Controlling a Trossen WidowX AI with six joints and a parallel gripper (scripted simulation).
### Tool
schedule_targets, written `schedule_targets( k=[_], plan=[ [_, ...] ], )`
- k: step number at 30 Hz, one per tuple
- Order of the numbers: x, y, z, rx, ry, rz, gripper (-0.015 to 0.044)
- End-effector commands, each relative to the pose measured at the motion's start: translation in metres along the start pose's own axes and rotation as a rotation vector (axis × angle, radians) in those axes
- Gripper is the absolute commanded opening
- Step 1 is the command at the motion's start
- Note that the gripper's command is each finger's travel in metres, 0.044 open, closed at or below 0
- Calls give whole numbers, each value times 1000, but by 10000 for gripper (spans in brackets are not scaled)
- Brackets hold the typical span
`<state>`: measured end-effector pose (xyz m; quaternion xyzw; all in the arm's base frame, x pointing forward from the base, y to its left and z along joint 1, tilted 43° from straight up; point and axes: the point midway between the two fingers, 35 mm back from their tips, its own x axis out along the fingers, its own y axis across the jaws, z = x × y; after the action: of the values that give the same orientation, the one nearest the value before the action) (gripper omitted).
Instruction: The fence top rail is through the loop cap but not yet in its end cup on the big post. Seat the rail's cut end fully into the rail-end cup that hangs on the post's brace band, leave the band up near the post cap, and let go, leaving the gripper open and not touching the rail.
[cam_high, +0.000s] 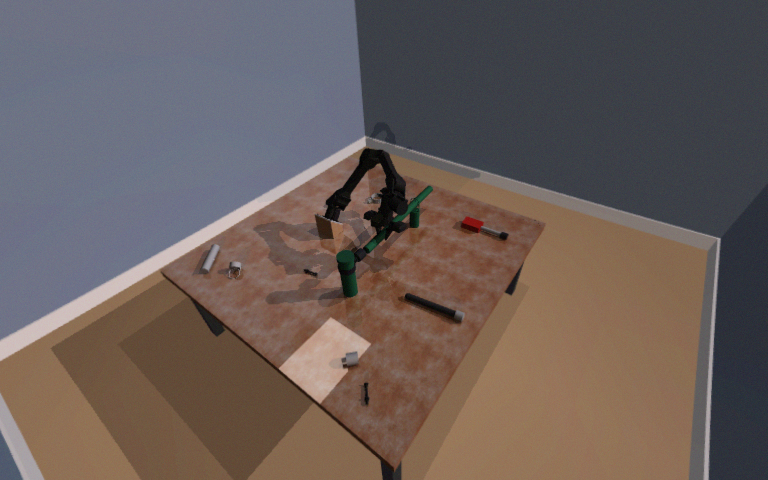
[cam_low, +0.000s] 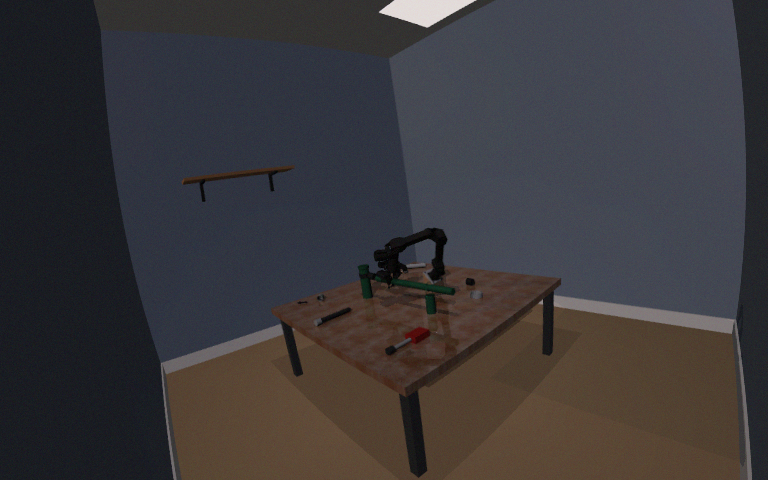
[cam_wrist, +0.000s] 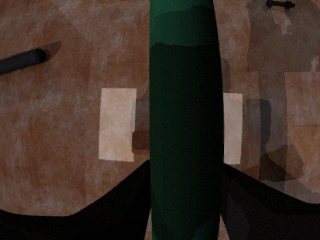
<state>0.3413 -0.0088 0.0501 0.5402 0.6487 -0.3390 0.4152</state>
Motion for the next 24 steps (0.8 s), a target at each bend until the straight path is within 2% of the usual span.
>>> schedule_targets(
  k=[1, 24],
  plan=[
    [-4, 0, 6, -1, -5, 8, 0],
    [-2, 0, 21, -2, 1, 3, 0]
  ],
)
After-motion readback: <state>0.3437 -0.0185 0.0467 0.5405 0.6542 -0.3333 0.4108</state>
